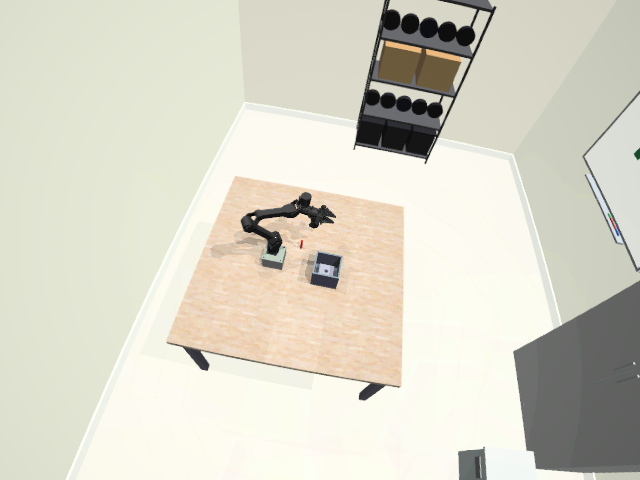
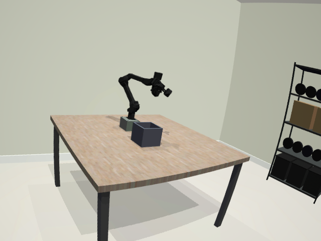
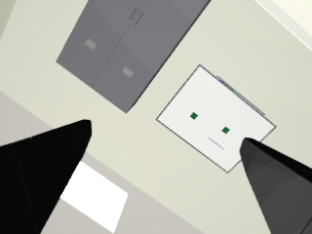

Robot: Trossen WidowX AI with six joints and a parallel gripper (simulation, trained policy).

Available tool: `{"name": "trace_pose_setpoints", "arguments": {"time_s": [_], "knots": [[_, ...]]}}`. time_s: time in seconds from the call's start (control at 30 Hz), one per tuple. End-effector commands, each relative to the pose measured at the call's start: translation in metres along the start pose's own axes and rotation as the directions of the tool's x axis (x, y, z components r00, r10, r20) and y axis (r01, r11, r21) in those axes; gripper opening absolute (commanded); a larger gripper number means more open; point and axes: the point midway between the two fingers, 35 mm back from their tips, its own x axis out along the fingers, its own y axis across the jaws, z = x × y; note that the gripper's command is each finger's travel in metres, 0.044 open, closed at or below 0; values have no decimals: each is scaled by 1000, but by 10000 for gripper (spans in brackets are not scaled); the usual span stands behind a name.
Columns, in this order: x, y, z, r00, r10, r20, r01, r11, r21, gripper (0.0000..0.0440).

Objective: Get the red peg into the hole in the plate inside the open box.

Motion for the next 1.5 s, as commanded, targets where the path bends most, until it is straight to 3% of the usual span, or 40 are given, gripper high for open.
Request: {"name": "trace_pose_setpoints", "arguments": {"time_s": [0.0, 0.3, 0.63, 1.07, 1.47], "knots": [[2, -8, 3, 998, -60, 25, 62, 995, -76, 440], [0, -31, 23, 960, -240, 147, 272, 923, -272, 440], [-15, -56, 59, 846, -415, 333, 525, 756, -391, 440], [-52, -89, 107, 592, -567, 573, 805, 454, -382, 440], [-86, -117, 145, 328, -610, 722, 943, 171, -284, 440]]}}
